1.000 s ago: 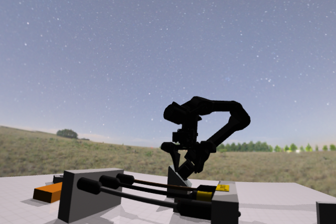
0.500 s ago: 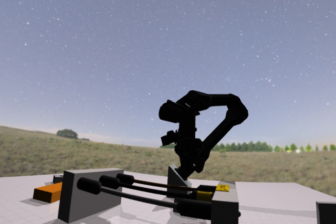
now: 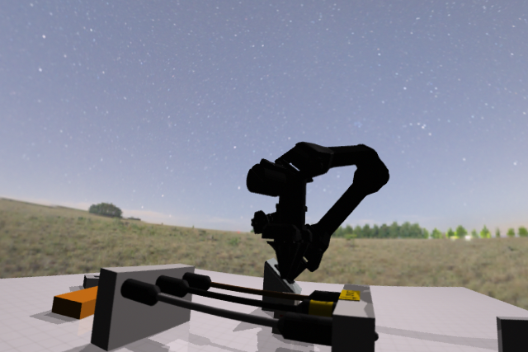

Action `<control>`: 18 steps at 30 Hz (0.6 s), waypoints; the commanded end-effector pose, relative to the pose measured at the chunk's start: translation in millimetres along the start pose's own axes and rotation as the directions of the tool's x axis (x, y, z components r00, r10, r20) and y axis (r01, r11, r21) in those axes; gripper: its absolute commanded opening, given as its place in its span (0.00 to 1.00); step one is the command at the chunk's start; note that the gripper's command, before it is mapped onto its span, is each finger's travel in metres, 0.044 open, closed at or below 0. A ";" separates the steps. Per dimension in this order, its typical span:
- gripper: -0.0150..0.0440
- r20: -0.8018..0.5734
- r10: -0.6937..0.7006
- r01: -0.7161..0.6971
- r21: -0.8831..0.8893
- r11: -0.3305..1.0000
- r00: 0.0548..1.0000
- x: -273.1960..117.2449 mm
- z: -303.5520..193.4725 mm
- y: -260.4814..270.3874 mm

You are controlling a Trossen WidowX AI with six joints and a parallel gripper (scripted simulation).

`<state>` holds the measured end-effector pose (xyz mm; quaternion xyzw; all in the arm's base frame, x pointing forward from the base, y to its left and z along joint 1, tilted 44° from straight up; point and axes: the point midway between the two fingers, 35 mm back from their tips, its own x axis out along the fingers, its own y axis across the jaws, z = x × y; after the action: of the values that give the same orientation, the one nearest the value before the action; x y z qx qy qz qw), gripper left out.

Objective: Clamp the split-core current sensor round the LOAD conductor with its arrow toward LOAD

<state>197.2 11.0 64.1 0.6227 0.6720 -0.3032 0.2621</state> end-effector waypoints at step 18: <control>0.80 -0.008 -0.005 0.005 0.011 1.000 1.000 35.5 -1.2 -2.2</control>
<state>194.7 31.4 42.6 0.6228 0.6720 -0.3039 0.2610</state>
